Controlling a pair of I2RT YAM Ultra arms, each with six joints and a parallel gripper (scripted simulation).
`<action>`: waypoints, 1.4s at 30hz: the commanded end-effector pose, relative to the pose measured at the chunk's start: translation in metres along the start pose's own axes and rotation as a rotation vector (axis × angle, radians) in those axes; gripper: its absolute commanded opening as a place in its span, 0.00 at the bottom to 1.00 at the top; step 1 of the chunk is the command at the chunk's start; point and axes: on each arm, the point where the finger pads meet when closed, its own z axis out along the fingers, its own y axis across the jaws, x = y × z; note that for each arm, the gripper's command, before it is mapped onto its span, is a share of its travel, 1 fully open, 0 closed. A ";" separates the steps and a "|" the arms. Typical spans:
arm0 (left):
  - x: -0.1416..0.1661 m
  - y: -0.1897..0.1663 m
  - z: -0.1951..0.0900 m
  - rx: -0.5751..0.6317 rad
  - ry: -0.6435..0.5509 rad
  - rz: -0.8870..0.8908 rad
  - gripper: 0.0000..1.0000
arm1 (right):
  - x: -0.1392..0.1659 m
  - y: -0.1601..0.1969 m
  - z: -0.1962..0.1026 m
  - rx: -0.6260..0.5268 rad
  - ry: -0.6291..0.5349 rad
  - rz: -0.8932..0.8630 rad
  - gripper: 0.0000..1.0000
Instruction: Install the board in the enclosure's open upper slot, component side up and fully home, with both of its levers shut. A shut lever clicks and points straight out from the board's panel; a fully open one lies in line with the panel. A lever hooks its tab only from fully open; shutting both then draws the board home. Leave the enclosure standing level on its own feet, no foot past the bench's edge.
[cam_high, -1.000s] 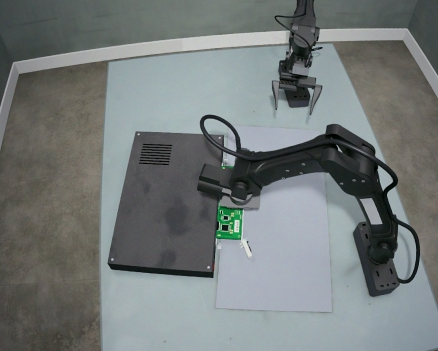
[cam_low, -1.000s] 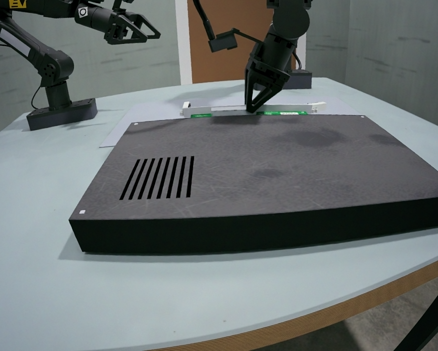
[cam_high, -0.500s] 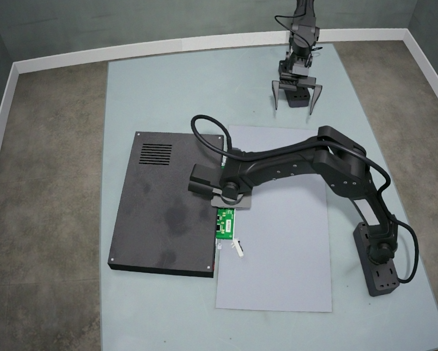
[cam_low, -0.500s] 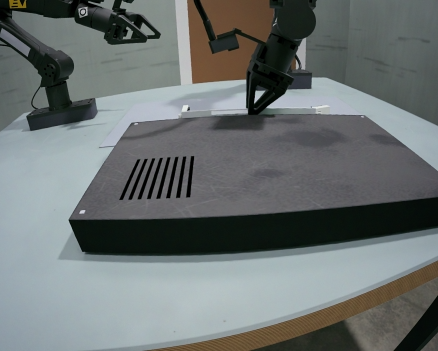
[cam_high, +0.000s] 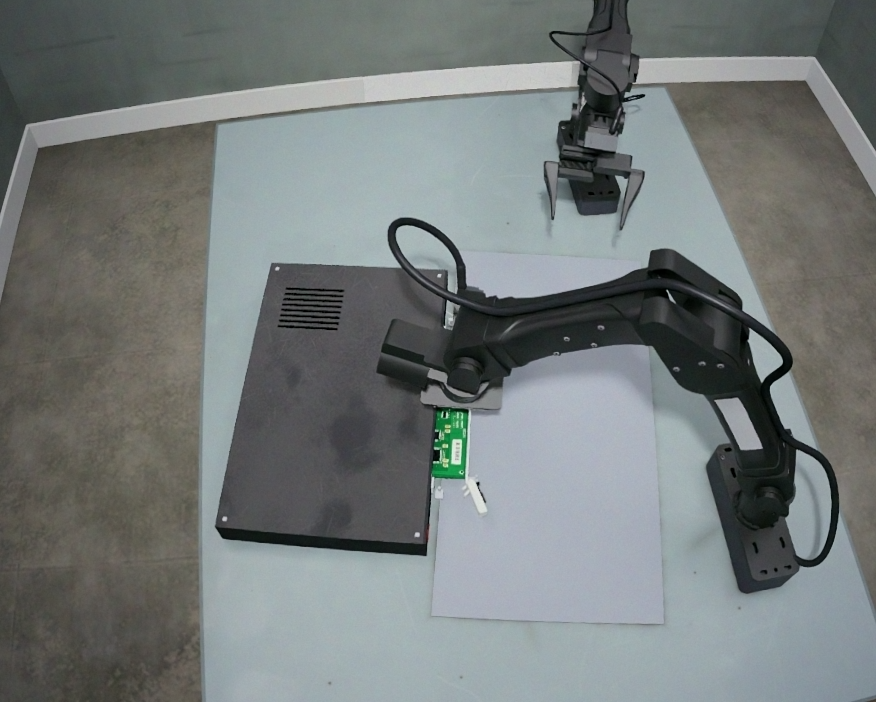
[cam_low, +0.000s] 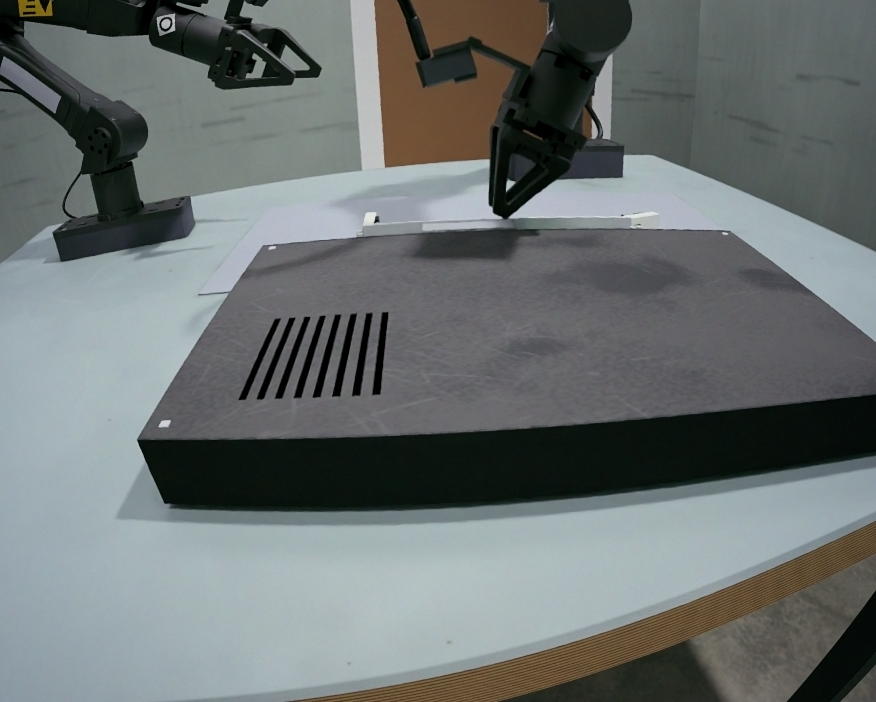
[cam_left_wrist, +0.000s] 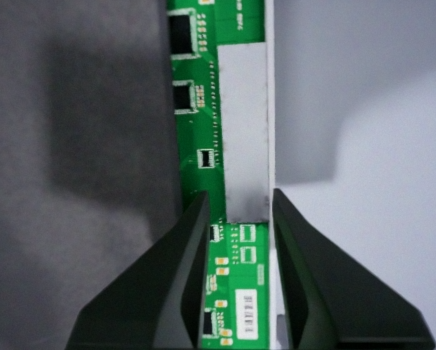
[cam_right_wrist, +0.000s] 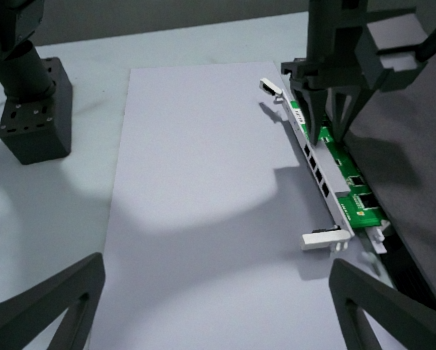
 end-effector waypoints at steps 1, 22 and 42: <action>-0.004 0.002 -0.014 -0.034 -0.030 0.011 0.32 | 0.000 0.002 -0.003 -0.012 0.006 0.004 1.00; -0.001 0.006 -0.069 -0.015 -0.015 0.010 0.64 | 0.000 0.002 -0.003 -0.012 0.006 0.004 1.00; 0.108 -0.013 -0.074 -0.078 0.344 -0.306 0.32 | 0.023 -0.047 0.006 0.276 0.296 0.292 0.32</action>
